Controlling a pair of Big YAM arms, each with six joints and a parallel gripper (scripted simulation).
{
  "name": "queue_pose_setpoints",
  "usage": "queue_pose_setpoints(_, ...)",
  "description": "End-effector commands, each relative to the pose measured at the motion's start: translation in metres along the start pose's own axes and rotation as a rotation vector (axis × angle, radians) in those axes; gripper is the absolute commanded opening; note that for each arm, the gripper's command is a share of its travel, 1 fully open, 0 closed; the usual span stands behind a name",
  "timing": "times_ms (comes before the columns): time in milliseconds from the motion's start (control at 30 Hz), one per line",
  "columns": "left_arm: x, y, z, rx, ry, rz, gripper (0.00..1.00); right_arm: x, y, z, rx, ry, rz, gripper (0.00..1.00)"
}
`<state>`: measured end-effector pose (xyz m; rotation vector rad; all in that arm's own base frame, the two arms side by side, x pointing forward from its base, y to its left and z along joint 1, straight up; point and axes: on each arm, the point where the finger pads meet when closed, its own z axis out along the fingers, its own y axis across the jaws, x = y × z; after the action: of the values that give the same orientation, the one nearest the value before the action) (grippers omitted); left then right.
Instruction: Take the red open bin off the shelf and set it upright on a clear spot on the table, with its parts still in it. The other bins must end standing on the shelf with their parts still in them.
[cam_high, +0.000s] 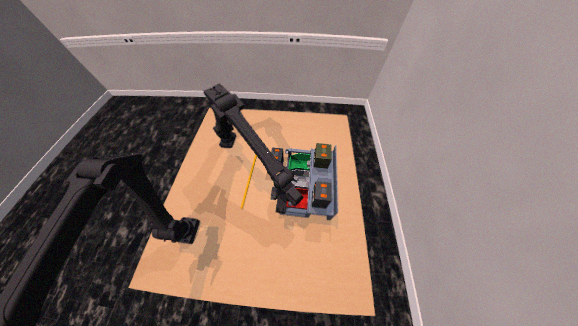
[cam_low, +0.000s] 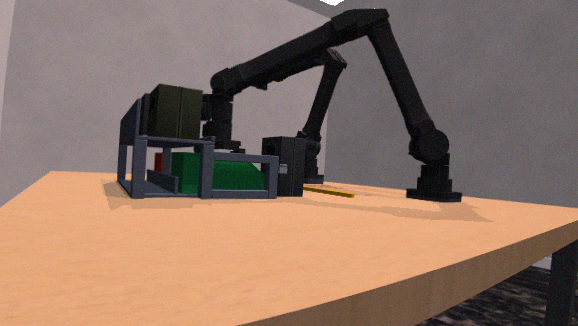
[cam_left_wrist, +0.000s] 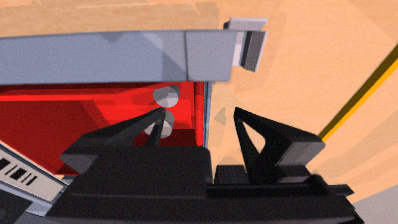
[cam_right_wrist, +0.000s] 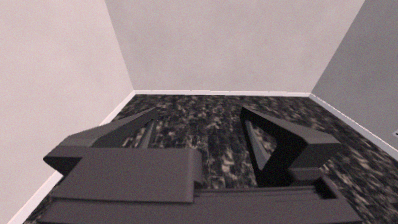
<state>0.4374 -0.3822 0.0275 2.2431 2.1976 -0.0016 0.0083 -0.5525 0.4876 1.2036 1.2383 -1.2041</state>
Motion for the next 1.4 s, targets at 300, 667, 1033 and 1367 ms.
queue_pose_setpoints(300,0.0056,0.0015,0.0100,0.009,0.012,-0.013,0.90,-0.0127,-0.0057,-0.0079,0.007,-0.016,0.016,1.00)
queue_pose_setpoints(667,0.0058,0.0012,0.0096,0.009,0.014,-0.013,0.90,-0.0127,-0.0057,-0.0079,0.007,-0.016,0.016,1.00)
queue_pose_setpoints(1033,0.0051,0.0009,0.0059,0.007,0.010,-0.011,0.00,-0.0127,-0.0057,-0.0079,0.007,-0.016,0.016,1.00)
queue_pose_setpoints(1367,0.0040,0.0010,0.0009,0.002,0.003,-0.010,0.00,-0.0127,-0.0057,-0.0079,0.007,-0.016,0.016,1.00)
